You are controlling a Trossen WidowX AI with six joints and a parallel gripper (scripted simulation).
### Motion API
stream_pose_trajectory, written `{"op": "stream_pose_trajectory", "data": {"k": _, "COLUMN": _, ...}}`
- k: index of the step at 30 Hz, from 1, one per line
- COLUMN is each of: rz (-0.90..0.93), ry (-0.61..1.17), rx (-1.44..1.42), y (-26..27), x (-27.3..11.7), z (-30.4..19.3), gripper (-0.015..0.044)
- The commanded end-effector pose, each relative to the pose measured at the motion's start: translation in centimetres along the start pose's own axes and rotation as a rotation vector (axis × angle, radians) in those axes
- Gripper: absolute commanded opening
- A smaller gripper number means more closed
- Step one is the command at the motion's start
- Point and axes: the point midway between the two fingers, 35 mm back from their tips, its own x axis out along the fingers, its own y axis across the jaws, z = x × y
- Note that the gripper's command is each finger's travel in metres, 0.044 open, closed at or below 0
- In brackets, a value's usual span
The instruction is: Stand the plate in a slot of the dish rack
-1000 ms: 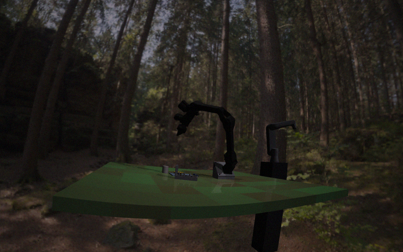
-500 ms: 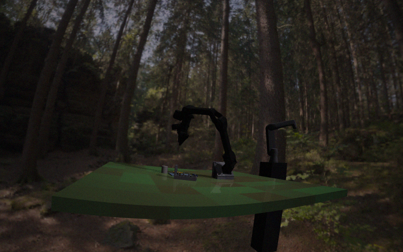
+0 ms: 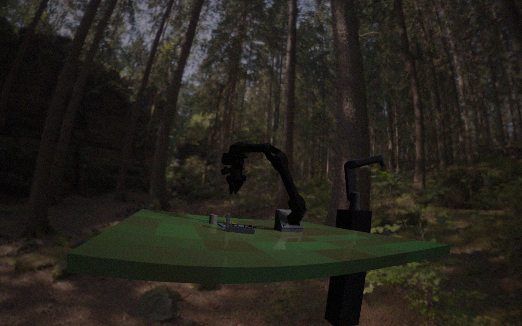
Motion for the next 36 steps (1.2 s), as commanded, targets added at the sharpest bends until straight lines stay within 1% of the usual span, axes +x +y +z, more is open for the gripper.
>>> {"op": "stream_pose_trajectory", "data": {"k": 1, "rz": 0.010, "ry": 0.026, "rx": 0.006, "y": -0.1, "x": 3.1, "z": 0.0, "gripper": 0.0400}}
{"op": "stream_pose_trajectory", "data": {"k": 5, "rz": 0.006, "ry": 0.066, "rx": 0.021, "y": -0.4, "x": 8.9, "z": -0.8, "gripper": 0.0400}}
{"op": "stream_pose_trajectory", "data": {"k": 7, "rz": 0.004, "ry": 0.078, "rx": 0.026, "y": -0.3, "x": 10.7, "z": -1.2, "gripper": 0.0400}}
{"op": "stream_pose_trajectory", "data": {"k": 14, "rz": 0.004, "ry": 0.080, "rx": 0.027, "y": -0.3, "x": 11.1, "z": -0.9, "gripper": 0.0400}}
{"op": "stream_pose_trajectory", "data": {"k": 36, "rz": 0.005, "ry": 0.079, "rx": 0.026, "y": -0.3, "x": 14.7, "z": -0.8, "gripper": 0.0400}}
